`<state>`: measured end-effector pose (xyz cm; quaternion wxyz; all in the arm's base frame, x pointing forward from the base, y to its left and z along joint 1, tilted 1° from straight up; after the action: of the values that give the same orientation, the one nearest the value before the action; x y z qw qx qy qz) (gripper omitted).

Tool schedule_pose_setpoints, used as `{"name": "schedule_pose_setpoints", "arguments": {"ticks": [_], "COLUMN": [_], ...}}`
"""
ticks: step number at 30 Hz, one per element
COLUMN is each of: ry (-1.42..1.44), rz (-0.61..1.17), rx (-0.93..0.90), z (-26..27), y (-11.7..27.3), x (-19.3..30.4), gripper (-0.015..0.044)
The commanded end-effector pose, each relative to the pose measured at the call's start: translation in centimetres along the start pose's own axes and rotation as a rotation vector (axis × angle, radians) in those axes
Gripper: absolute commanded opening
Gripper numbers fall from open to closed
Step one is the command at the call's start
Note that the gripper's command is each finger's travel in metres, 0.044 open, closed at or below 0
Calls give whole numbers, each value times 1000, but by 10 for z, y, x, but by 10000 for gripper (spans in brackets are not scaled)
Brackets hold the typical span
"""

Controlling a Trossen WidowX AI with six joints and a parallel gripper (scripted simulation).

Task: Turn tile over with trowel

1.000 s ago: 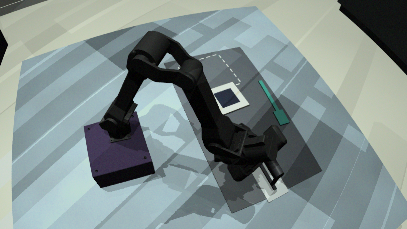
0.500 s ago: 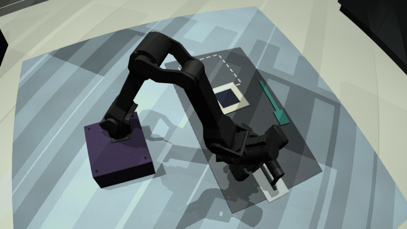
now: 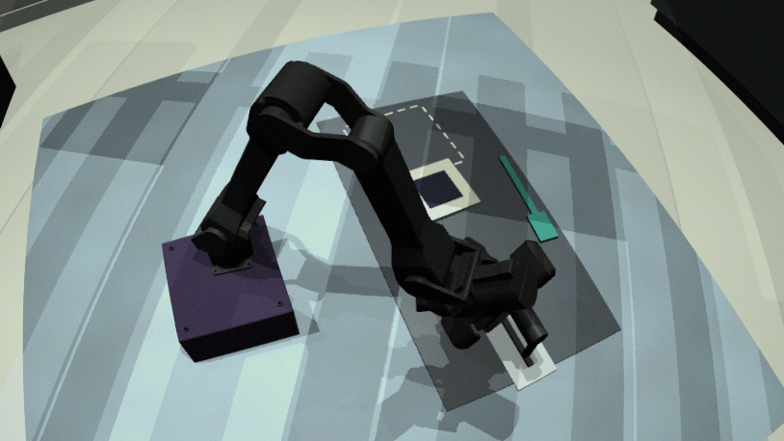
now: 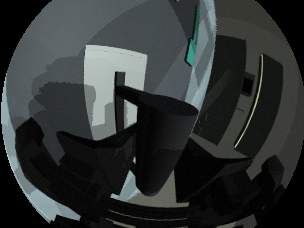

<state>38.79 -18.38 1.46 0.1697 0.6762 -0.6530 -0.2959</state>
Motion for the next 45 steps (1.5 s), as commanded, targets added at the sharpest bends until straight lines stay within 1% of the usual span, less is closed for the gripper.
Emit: {"name": "schedule_pose_setpoints", "arguments": {"ticks": [1, 14, 33, 45], "ry": [0, 0, 1, 41], "rz": [5, 0, 0, 14], "rx": [1, 1, 0, -8], "z": [-9, -45, -45, -38], "y": [6, 38, 38, 22], "x": [-1, -12, -13, -59], "gripper": [0, 0, 0, 0]}}
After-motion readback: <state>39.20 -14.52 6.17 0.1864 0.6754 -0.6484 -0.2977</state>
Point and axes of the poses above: the point midway between the two fingers, 35 mm back from their tips, its own y axis back along the fingers, its own z axis across the jaws, x = y × z, the point moved 1 cm from there along y, back along the fingers, and after that the axes turned 15 degrees about -y, right-handed, at the moved point
